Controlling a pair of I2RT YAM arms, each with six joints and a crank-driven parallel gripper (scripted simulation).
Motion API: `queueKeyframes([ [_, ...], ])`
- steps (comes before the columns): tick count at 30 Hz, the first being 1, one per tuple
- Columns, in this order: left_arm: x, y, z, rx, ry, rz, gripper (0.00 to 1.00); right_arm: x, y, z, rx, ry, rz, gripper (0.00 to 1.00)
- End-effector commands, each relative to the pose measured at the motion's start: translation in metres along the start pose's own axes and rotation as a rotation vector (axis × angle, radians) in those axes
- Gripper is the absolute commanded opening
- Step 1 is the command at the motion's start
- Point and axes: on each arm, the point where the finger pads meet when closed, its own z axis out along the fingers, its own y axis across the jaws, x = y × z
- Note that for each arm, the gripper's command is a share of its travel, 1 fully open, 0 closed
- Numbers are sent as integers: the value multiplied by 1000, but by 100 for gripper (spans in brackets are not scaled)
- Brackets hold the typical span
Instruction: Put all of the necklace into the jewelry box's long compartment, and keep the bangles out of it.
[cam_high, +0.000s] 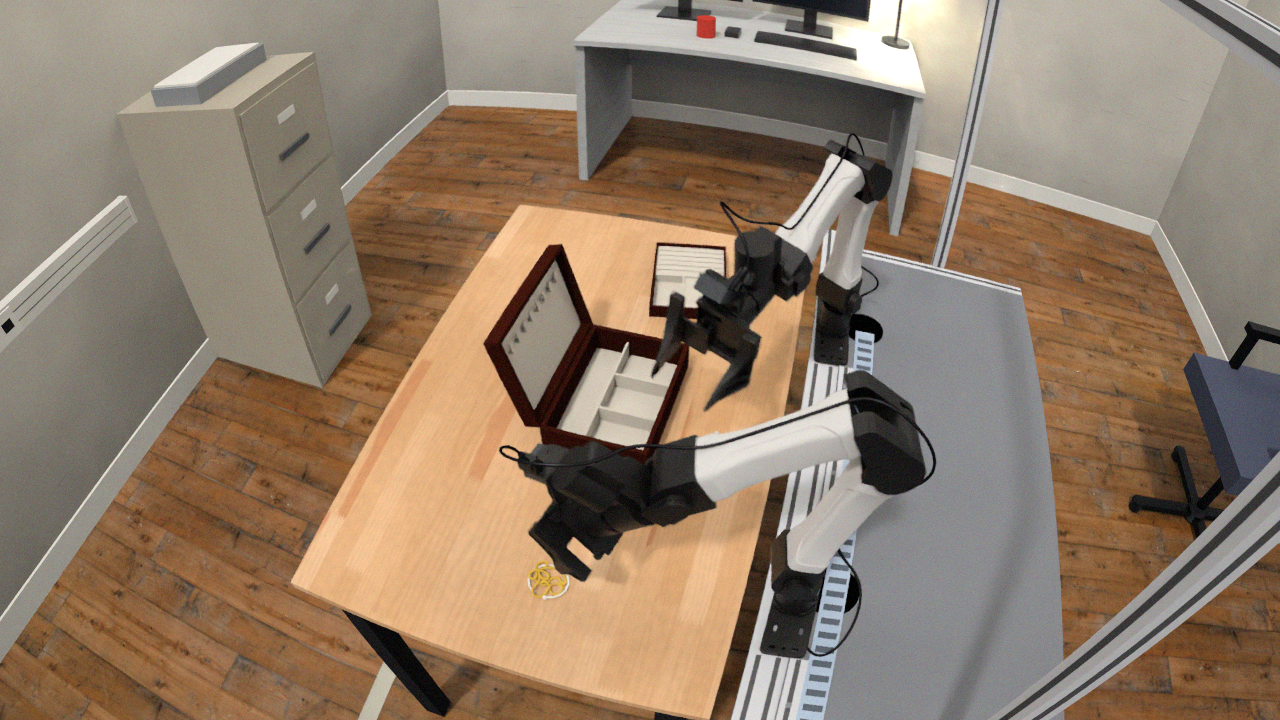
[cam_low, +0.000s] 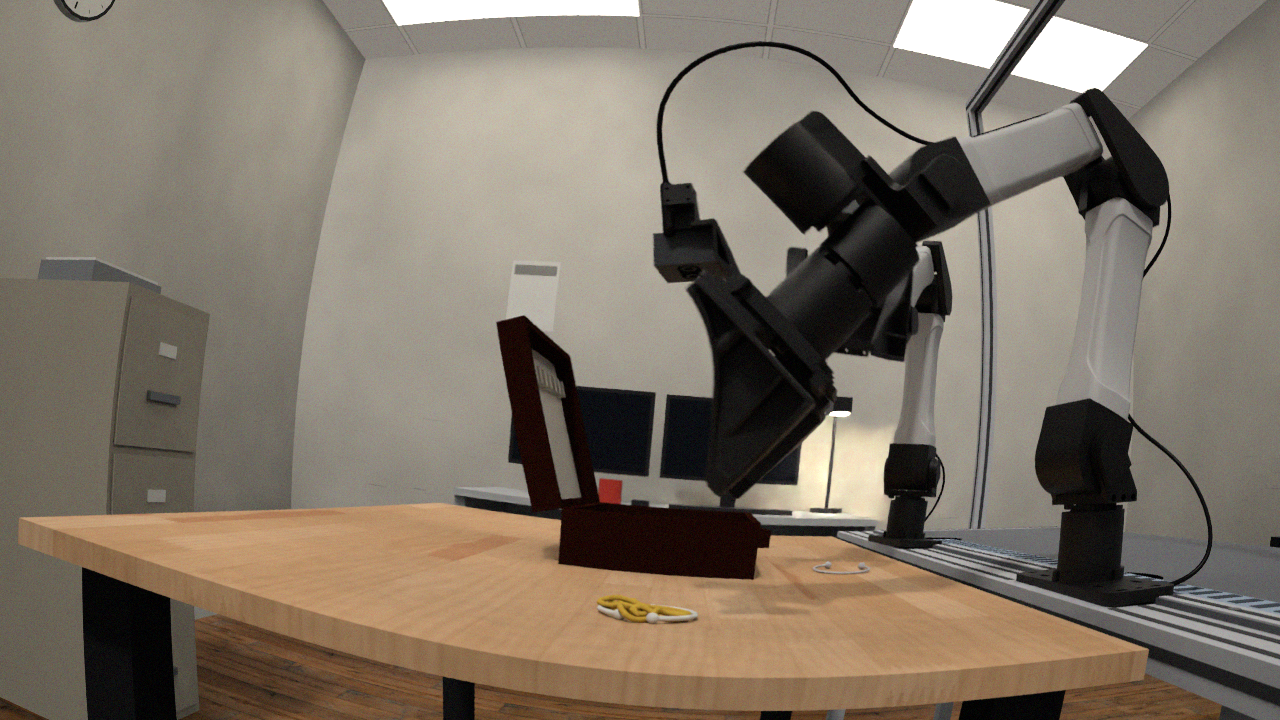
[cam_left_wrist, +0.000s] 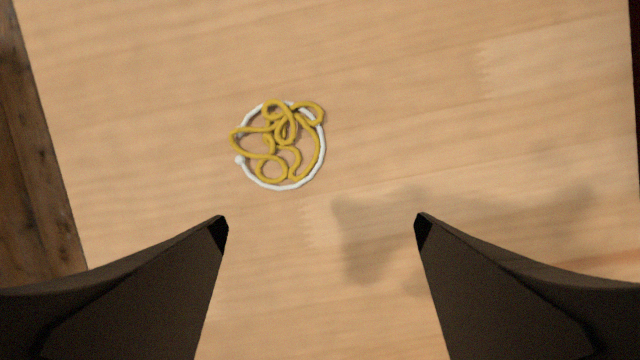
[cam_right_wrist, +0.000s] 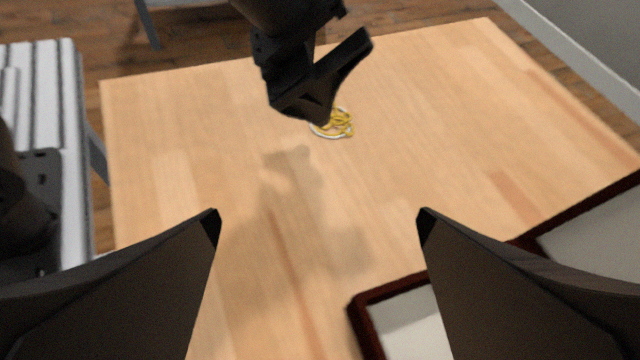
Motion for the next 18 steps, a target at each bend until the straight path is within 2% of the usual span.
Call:
queueKeyframes([
  [1,-14,14,-3,-171,-142,-176,100,-16,2,6,80,-202,93,100],
  [10,-2,12,-5,-201,-150,-224,100,1,15,0,57,-173,99,100],
  [11,6,8,-1,-190,-117,-220,100,1,15,0,57,-172,99,100],
  [17,7,8,-1,-188,-114,-217,100,1,13,0,59,-172,99,100],
  [18,7,8,-1,-188,-114,-217,100,-6,12,2,62,-187,98,100],
])
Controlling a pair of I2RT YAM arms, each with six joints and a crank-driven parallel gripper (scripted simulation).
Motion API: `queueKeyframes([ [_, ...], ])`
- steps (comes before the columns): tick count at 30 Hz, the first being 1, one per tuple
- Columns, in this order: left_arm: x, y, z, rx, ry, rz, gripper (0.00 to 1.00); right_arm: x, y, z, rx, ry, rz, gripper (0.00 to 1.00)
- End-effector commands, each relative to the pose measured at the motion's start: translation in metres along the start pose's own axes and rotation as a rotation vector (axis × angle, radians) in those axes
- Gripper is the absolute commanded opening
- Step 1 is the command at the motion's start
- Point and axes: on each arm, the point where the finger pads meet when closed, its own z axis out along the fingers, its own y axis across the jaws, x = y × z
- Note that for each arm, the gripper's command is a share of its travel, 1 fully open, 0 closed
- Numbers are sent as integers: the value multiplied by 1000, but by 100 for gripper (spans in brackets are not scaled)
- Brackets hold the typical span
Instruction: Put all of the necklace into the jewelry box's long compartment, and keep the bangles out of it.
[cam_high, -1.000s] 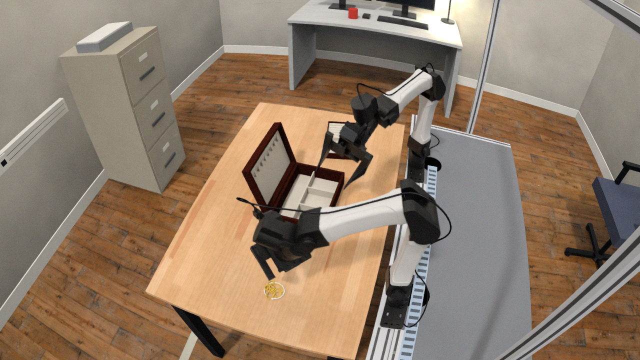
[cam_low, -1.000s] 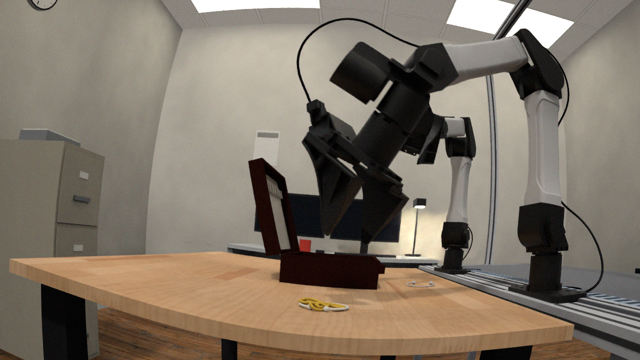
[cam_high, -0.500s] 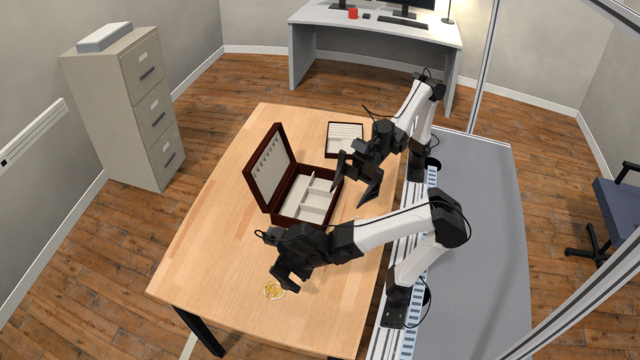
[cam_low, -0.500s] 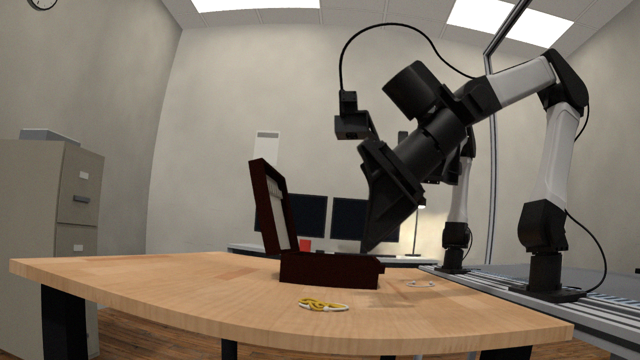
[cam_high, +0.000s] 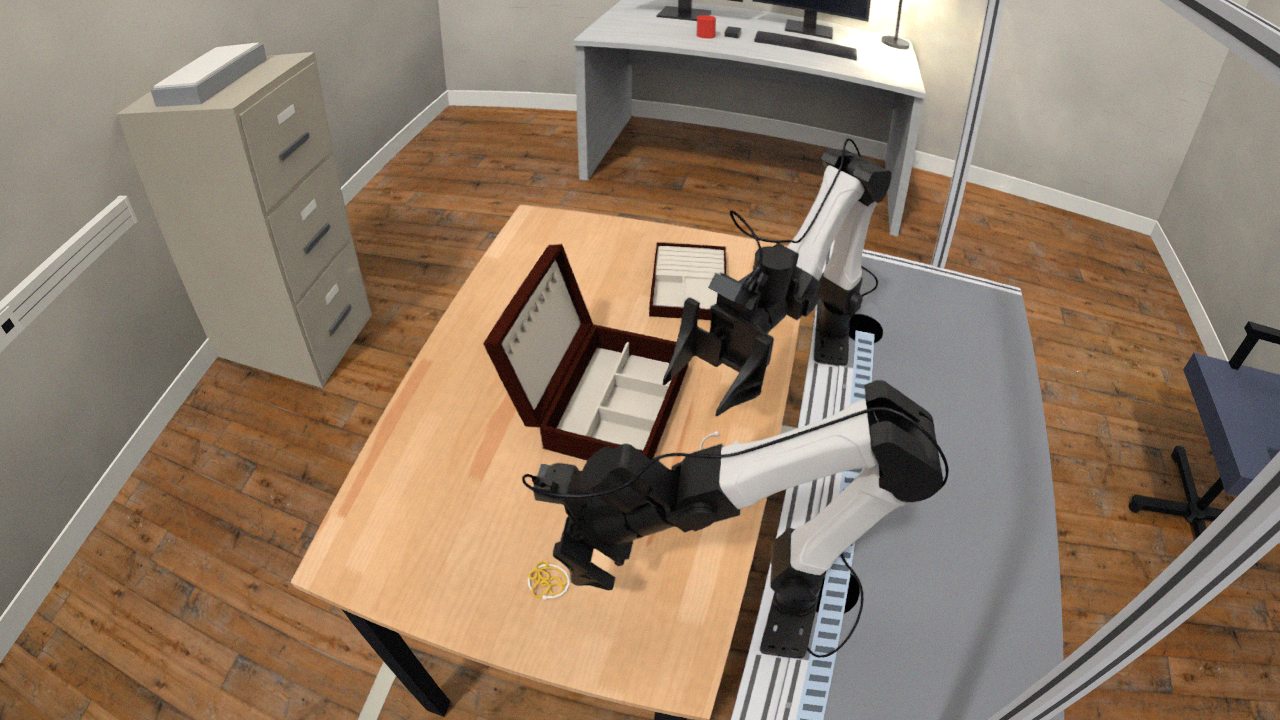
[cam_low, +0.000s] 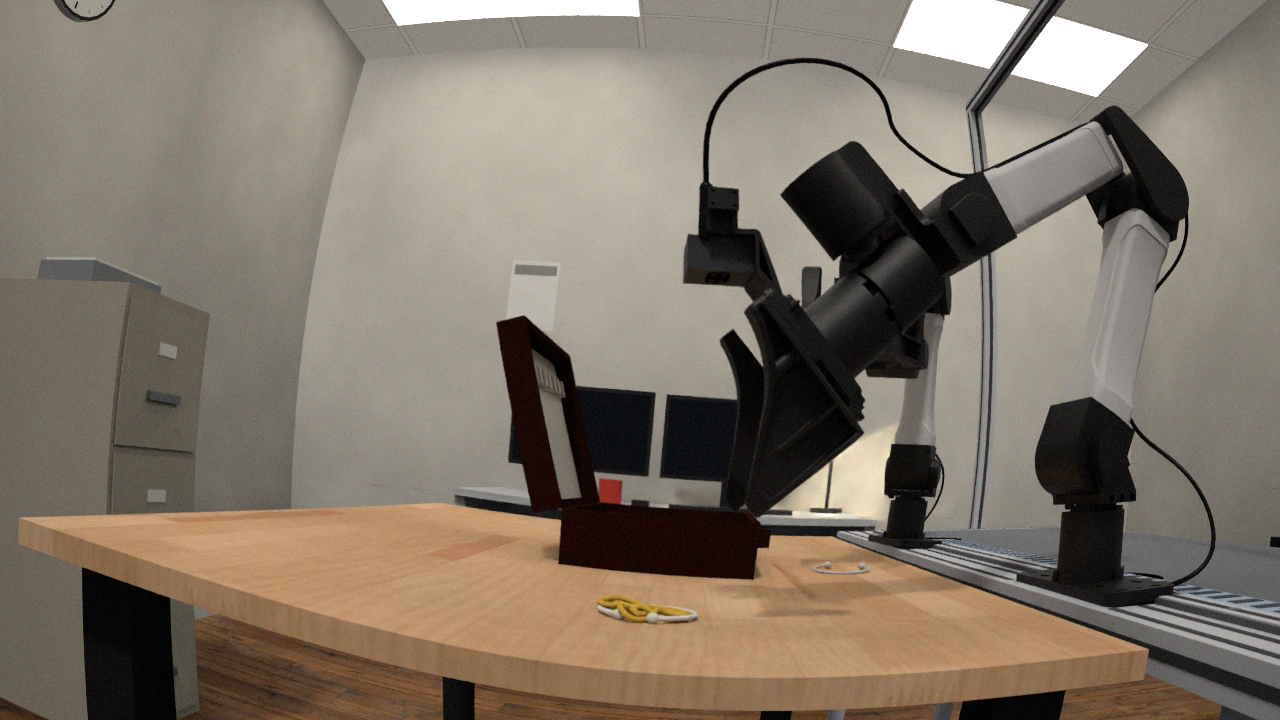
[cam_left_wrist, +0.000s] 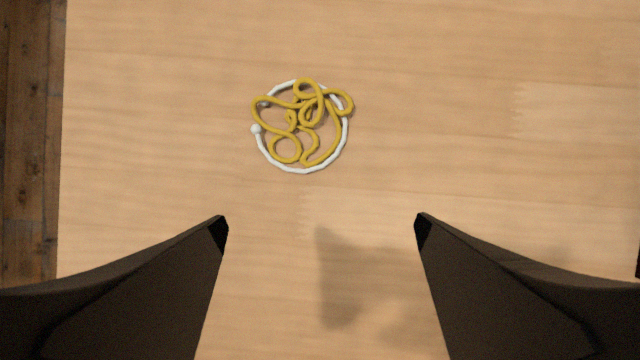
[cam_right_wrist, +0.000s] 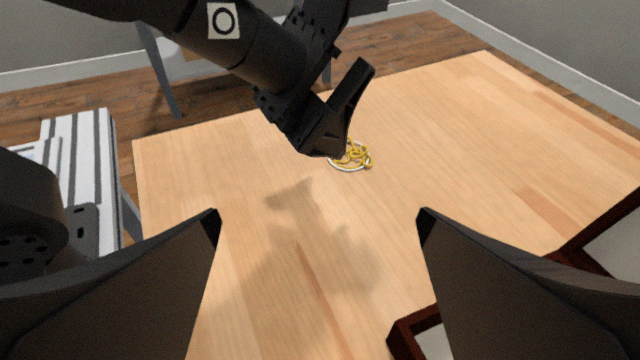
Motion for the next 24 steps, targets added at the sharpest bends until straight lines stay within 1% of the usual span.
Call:
queueKeyframes([
  [1,-10,2,1,-19,-51,-12,100,-4,-4,5,20,-33,7,100],
  [8,-10,2,1,-19,-51,-12,100,-4,-4,5,20,-33,7,100],
  [9,-16,3,1,-23,-64,-14,100,-4,-4,5,20,-33,7,100],
  [11,-16,3,1,-23,-64,-14,100,-4,-4,5,20,-33,7,100],
  [12,-8,3,1,-23,-45,-25,88,-4,-4,5,20,-33,7,100],
  [14,-13,3,1,-23,-27,-43,63,-4,-4,5,20,-33,7,100],
  [15,-5,4,0,-33,14,-58,51,-4,-4,5,20,-33,7,100],
  [16,0,3,0,-36,55,-79,42,-4,-4,5,20,-33,7,100],
  [18,9,4,2,-48,161,-137,42,-4,-4,5,20,-33,7,100],
  [22,15,5,10,-80,350,-237,42,-4,-4,5,20,-33,7,100],
  [24,15,5,10,-80,350,-237,42,-4,-4,5,20,-33,7,100],
])
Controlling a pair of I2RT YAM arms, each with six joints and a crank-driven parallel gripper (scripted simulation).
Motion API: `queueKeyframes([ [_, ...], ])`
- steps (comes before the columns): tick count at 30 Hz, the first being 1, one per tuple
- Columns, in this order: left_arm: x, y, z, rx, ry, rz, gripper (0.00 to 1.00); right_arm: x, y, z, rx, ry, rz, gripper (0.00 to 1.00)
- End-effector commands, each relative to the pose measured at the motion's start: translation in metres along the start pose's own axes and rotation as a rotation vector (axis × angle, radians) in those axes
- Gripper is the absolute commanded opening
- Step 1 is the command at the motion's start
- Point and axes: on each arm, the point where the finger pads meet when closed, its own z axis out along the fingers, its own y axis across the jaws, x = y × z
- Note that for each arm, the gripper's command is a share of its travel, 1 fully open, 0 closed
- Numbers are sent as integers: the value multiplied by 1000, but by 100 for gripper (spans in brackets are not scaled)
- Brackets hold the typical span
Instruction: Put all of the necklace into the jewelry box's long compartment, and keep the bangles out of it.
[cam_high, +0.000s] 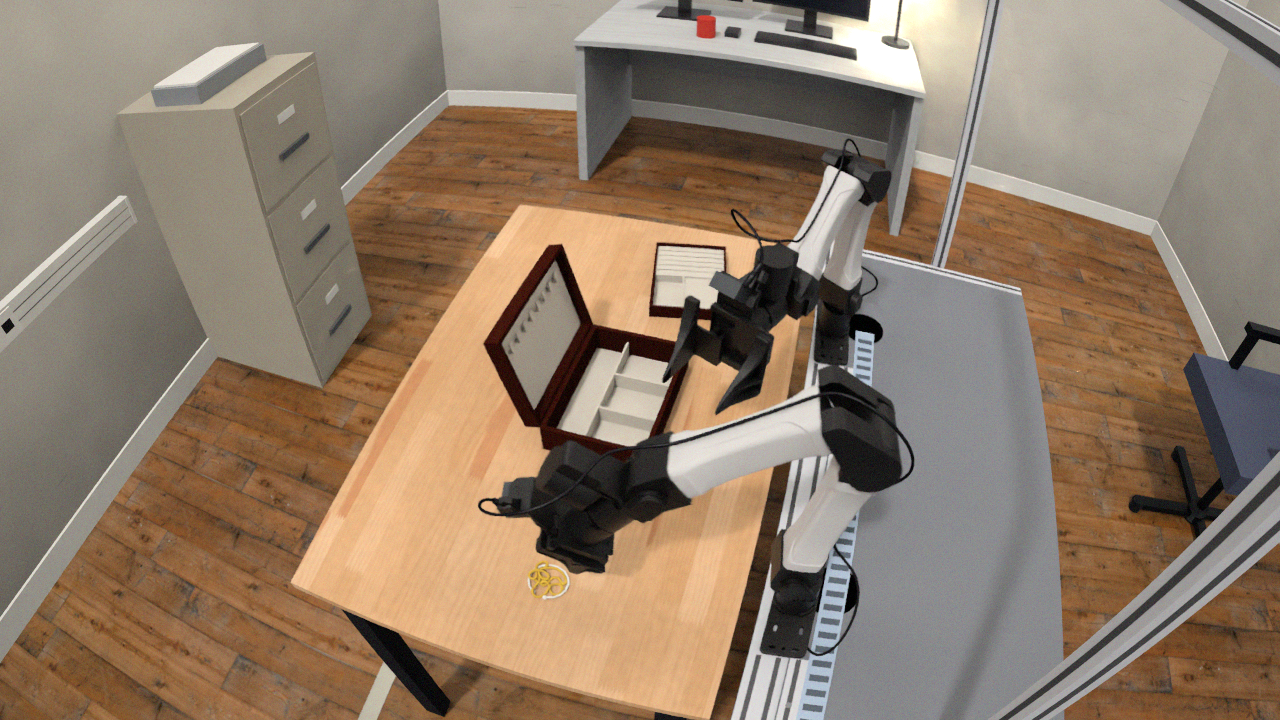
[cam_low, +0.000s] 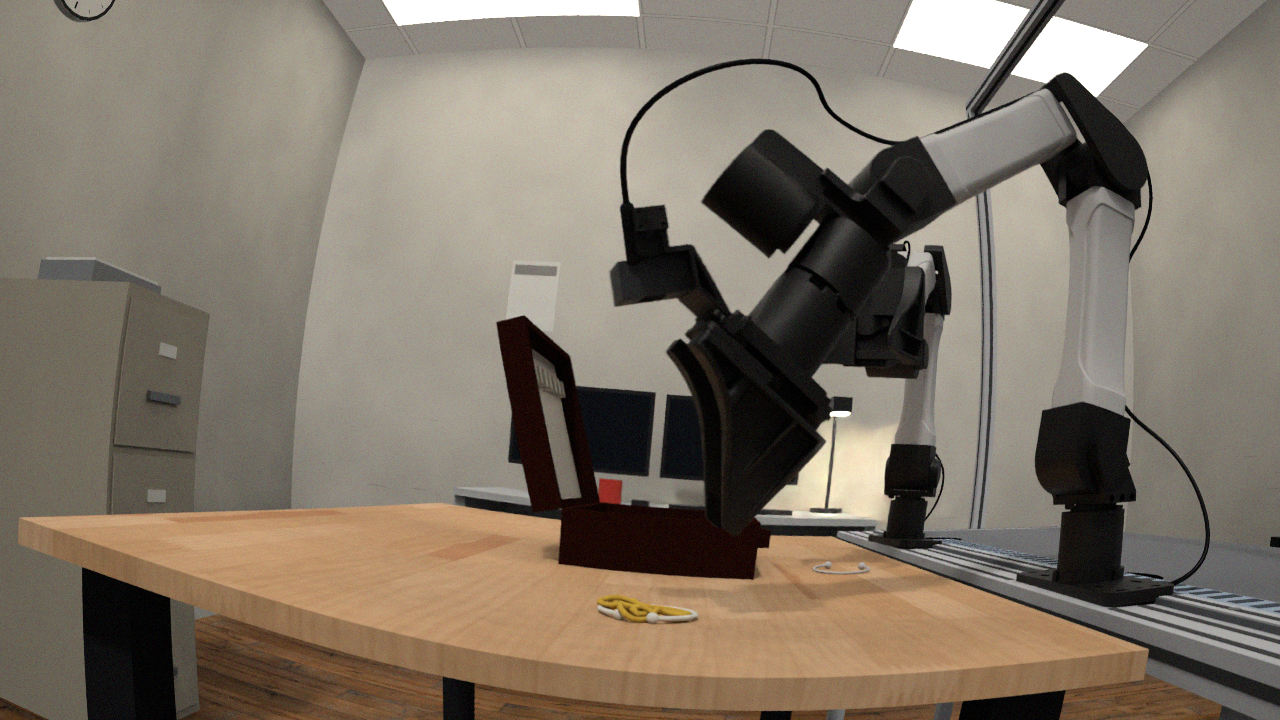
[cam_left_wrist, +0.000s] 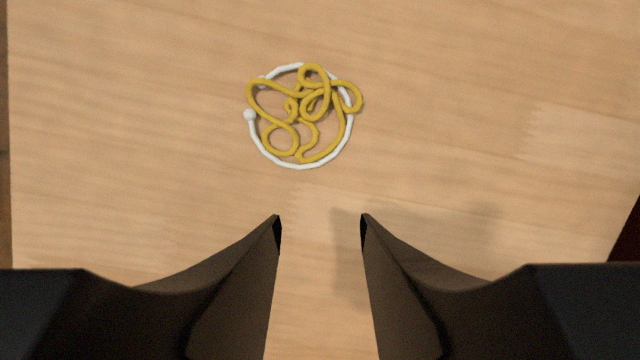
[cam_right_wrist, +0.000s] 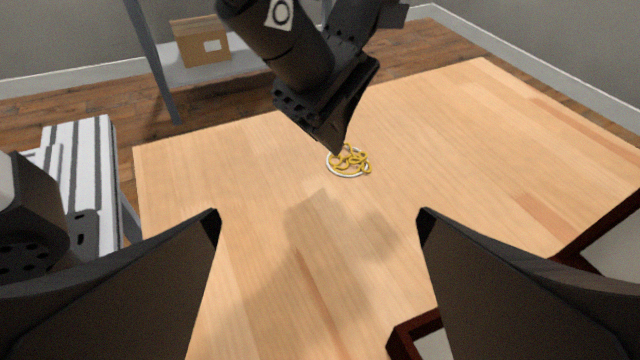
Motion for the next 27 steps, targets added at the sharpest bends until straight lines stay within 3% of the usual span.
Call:
queueKeyframes([
  [1,15,7,-3,-53,180,-109,42,0,-3,4,17,-17,7,100],
  [7,13,9,12,-115,390,-223,42,0,-3,4,17,-17,7,100],
  [13,11,11,26,-163,519,-293,42,0,-3,4,17,-17,7,100],
  [23,4,13,47,-182,553,-325,42,0,-3,4,17,-17,7,100],
  [27,18,15,54,-188,591,-318,42,0,-3,4,17,-17,7,100],
])
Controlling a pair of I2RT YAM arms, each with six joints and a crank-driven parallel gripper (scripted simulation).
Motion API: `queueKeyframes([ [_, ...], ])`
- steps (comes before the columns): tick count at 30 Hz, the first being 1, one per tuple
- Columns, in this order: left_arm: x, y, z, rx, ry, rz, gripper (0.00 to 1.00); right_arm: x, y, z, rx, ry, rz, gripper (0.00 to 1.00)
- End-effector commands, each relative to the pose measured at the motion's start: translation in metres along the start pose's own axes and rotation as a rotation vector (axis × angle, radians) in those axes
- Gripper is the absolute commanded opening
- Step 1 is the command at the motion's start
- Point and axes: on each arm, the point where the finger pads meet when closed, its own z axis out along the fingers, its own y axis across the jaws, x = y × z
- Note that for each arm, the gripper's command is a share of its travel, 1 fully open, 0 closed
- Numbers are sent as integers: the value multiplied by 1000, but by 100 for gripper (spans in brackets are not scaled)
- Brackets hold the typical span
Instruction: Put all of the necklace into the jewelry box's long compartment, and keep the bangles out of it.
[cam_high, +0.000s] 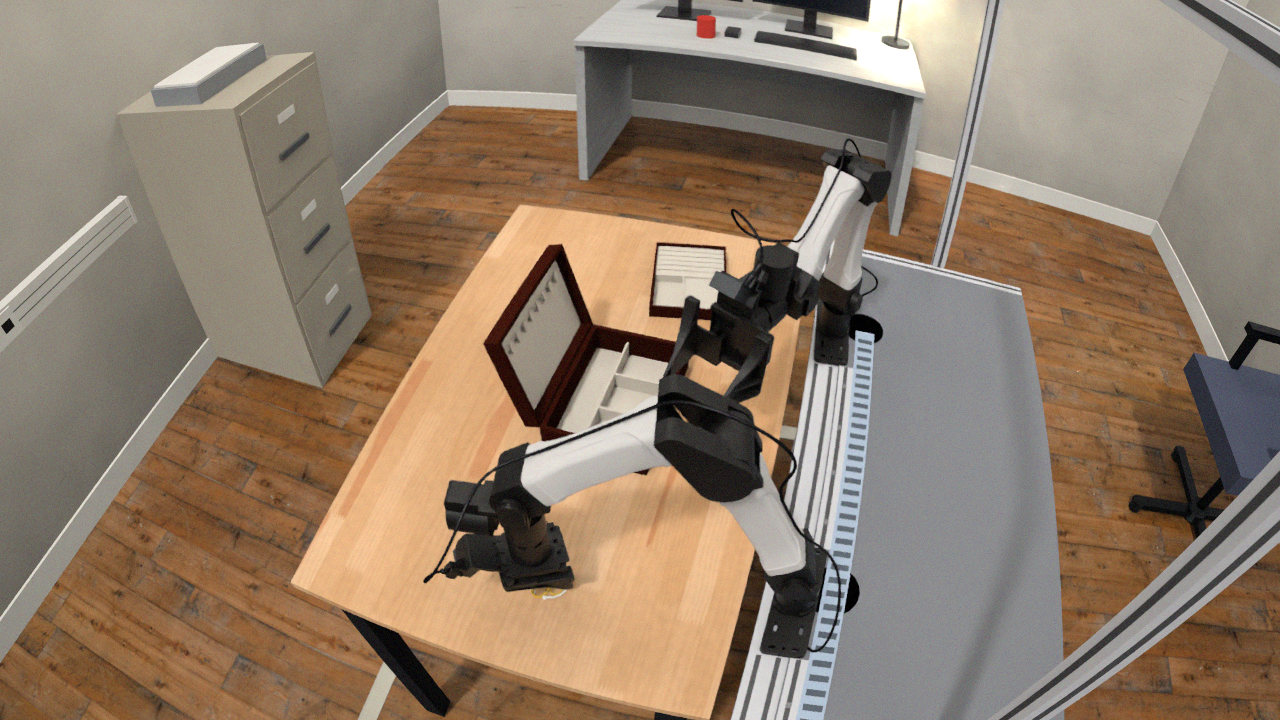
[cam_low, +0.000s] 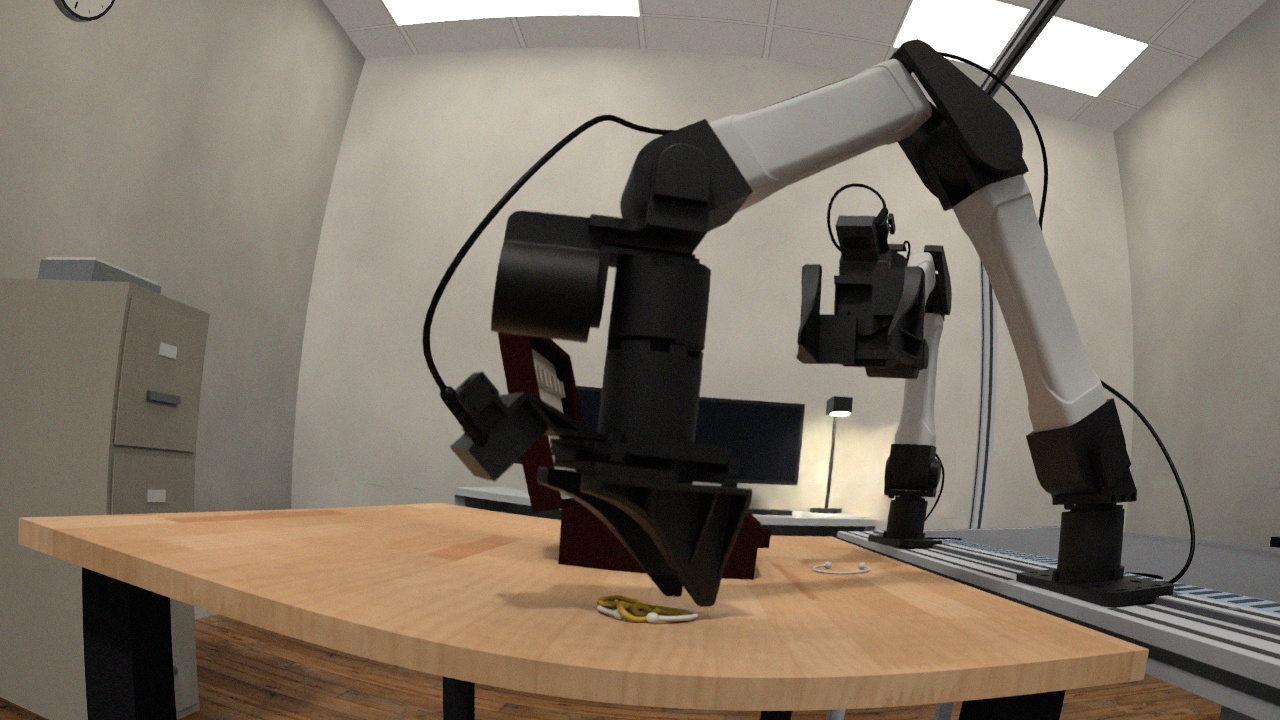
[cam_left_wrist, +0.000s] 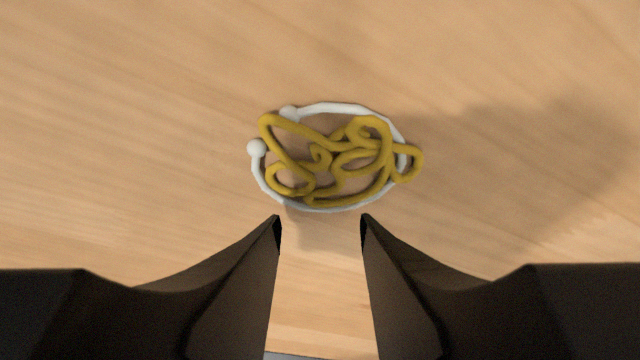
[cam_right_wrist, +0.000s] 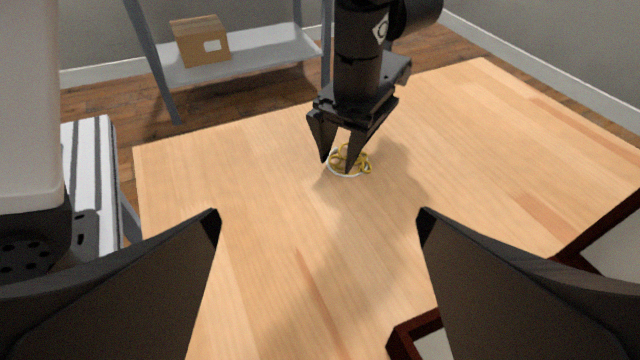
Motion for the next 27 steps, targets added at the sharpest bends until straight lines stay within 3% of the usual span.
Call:
queueKeyframes([
  [1,1,8,6,-25,25,-31,42,0,-3,4,17,-17,7,100],
  [20,2,12,22,-25,25,-31,42,0,-3,4,17,-17,7,100],
  [22,2,11,22,-25,25,-31,24,0,-3,4,17,-17,7,100],
  [24,2,11,22,-25,25,-31,24,0,-3,4,17,-17,7,100],
  [25,3,10,22,-25,25,-33,15,0,-3,4,17,-17,7,100],
  [27,3,9,22,-25,25,-32,10,0,-3,4,17,-17,7,100],
])
